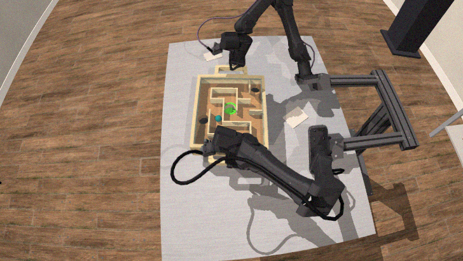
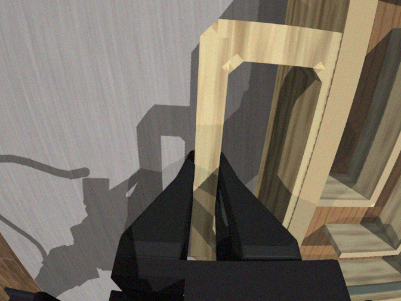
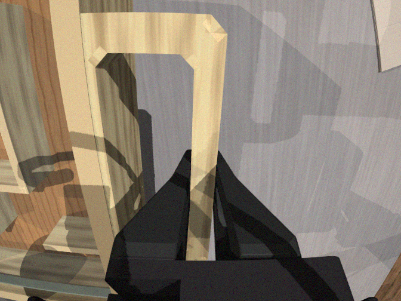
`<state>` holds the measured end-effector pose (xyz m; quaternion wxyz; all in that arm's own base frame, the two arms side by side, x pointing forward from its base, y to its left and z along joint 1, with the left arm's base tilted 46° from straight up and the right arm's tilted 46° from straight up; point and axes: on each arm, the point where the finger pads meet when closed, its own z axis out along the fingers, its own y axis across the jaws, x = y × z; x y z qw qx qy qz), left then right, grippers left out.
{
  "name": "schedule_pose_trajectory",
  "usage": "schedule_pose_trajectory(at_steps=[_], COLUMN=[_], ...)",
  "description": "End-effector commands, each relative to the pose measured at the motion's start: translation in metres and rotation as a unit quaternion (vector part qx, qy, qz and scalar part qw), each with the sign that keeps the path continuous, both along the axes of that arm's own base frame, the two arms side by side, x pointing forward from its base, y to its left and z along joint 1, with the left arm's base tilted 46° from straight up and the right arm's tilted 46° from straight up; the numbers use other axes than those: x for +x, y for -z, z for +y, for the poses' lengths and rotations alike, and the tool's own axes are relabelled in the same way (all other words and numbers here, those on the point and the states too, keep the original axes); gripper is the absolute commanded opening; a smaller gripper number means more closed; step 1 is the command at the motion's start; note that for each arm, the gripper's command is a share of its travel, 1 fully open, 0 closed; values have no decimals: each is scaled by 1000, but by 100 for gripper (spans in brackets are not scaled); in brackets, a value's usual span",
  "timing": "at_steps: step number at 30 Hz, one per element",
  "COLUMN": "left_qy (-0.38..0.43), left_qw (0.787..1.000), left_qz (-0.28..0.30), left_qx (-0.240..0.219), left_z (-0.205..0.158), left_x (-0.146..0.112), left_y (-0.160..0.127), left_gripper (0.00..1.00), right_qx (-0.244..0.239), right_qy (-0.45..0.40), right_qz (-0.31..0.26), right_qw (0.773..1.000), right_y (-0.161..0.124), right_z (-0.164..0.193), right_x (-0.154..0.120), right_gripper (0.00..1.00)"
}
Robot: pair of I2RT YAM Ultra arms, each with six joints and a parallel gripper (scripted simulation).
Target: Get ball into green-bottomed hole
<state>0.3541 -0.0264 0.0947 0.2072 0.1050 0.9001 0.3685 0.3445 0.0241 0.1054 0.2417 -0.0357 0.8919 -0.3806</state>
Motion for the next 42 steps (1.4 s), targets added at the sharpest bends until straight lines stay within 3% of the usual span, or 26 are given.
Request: schedule_pose_trajectory(at_steps=[1,2,4,5,6,8,9,15,16,18,20,22,23,25,26,29,31,32,33,37,39,40,41,42], left_qy=[11,29,16,42,52,55,58,67,56,65,46,40,27,20,23,25,25,15,6,28,41,40,43,46], left_qw=[1000,999,1000,998,998,997,997,996,997,996,998,999,999,999,1000,999,999,1000,999,999,999,999,999,998], left_qz=[-9,-25,-11,-54,-37,-41,-43,-52,-61,-55,-32,-19,-19,-15,-12,-21,-21,-8,-3,-35,-28,-28,-31,-33], left_qx=[22,1,16,-12,-17,-18,-19,-22,1,-26,0,-1,14,20,14,13,13,10,31,-14,-10,-9,-9,-11], left_z=[-24,-30,-27,-35,-32,-29,-28,-24,-20,-27,-22,-23,-22,-24,-26,-33,-33,-30,-29,-38,-33,-32,-31,-30], left_x=[5,15,9,23,16,14,13,13,9,14,9,9,6,6,9,15,15,11,7,20,15,14,13,13], left_y=[-22,-22,-21,-33,-19,-18,-18,-17,-24,-23,-23,-16,-20,-22,-20,-25,-25,-25,-26,-35,-20,-20,-20,-20], left_gripper=[0,0,0,0,0,0,0,0,0,0,0,0,0,0,0,0,0,0,0,0,0,0,0,0], right_qx=[43,26,40,20,14,15,-7,-11,7,-4,18,-3,29,39,17,35,35,20,45,24,25,25,4,7], right_qy=[-28,-26,-28,-28,-28,-32,-36,-47,-63,-44,-44,-32,-45,-39,-30,-28,-28,-12,-28,-17,-24,-27,-29,-30], right_qz=[-39,-51,-43,-64,-69,-79,-44,-61,-68,-63,-70,-31,-45,-46,-13,-45,-45,-12,-17,-36,-64,-62,-31,-42], right_qw=[998,998,998,997,997,996,998,997,996,997,996,999,998,997,999,998,998,1000,998,999,997,997,999,999], right_y=[-28,-34,-30,-37,-39,-41,-16,-19,-18,-28,-36,-19,-27,-28,-14,-28,-28,-17,-16,-29,-39,-37,-14,-18], right_z=[23,24,25,24,26,29,19,23,26,27,31,26,31,27,23,23,23,19,25,22,27,27,17,20], right_x=[21,20,21,22,21,22,5,7,12,8,17,10,17,20,15,23,23,15,22,19,24,24,7,11], right_gripper=[0,0,0,0,0,0,0,0,0,0,0,0,0,0,0,0,0,0,0,0,0,0,0,0])
